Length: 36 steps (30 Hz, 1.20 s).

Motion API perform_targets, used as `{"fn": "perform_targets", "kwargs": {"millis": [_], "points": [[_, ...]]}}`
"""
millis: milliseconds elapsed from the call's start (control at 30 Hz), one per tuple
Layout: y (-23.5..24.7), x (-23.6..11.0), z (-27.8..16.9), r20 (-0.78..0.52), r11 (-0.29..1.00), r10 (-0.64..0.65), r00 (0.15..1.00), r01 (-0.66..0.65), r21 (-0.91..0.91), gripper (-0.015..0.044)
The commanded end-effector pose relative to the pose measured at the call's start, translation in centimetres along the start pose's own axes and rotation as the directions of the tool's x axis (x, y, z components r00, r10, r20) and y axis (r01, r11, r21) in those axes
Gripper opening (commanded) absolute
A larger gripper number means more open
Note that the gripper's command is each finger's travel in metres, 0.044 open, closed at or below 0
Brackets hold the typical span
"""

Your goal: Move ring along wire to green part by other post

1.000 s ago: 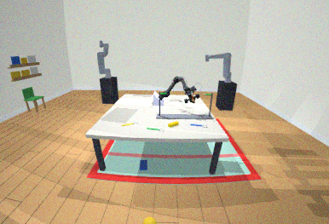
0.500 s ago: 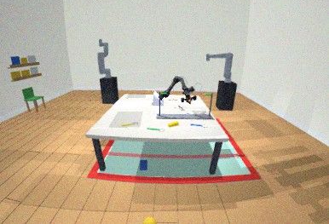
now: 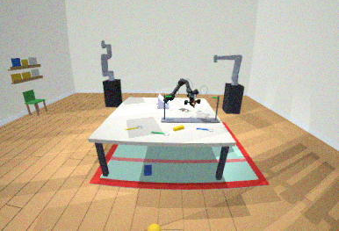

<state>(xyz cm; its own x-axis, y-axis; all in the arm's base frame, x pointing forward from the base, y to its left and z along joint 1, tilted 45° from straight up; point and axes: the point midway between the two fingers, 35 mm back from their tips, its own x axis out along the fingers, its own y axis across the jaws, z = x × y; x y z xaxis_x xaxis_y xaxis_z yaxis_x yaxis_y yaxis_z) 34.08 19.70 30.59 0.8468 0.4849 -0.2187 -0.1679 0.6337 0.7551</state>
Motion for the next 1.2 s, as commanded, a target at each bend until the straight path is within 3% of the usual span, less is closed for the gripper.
{"fn": "perform_targets", "kwargs": {"millis": [0,567,1167], "points": [[-0.5,-0.1,0.0,-0.002,1.000,-0.004,1.000,0.004,-0.012,-0.0150],[-3.3,-0.4,0.0,-0.009,0.994,-0.055,0.998,0.054,-0.100,-0.0150],[-8.2,-1.6,1.1,-0.006,0.913,-0.208,0.978,0.192,-0.361,-0.0150]]}}
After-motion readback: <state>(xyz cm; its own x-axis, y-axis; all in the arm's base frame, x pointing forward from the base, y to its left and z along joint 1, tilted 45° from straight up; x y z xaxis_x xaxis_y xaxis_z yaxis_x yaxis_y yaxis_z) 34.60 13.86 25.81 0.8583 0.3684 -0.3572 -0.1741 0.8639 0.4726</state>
